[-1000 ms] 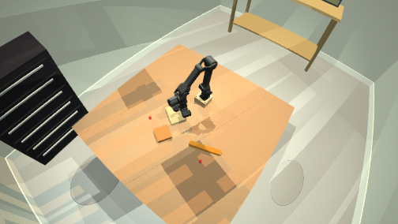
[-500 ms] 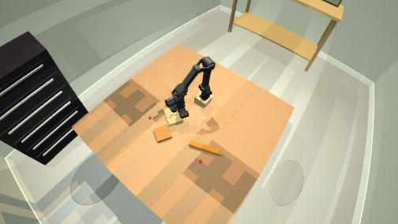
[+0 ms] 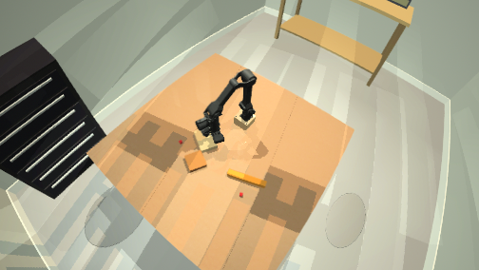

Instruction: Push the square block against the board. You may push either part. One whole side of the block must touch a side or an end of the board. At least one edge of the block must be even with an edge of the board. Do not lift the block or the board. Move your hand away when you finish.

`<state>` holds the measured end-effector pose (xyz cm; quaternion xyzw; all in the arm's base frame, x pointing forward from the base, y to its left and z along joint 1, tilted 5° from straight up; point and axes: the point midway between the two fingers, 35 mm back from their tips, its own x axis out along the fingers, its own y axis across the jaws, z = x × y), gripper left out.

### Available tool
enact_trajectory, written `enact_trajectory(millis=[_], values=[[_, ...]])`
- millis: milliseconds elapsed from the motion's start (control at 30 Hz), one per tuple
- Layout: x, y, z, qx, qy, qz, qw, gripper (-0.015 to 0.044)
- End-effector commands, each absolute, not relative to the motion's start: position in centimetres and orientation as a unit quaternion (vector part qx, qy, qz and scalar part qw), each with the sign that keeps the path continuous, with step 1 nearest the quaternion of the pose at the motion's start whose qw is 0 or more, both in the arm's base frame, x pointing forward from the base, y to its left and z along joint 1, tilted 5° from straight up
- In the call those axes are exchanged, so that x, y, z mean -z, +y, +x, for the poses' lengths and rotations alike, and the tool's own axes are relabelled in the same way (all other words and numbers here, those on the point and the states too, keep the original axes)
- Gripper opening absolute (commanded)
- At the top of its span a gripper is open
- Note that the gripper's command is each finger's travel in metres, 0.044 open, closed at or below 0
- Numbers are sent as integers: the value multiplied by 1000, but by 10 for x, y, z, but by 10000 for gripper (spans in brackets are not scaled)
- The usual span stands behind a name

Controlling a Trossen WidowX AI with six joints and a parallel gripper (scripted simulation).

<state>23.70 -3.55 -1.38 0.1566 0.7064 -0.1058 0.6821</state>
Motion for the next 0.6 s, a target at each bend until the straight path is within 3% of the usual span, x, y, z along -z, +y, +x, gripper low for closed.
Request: enact_trajectory(millis=[0, 567], values=[[15, -39, 245, 106, 704, 154, 685, 0], [17, -46, 263, 106, 704, 154, 686, 0]])
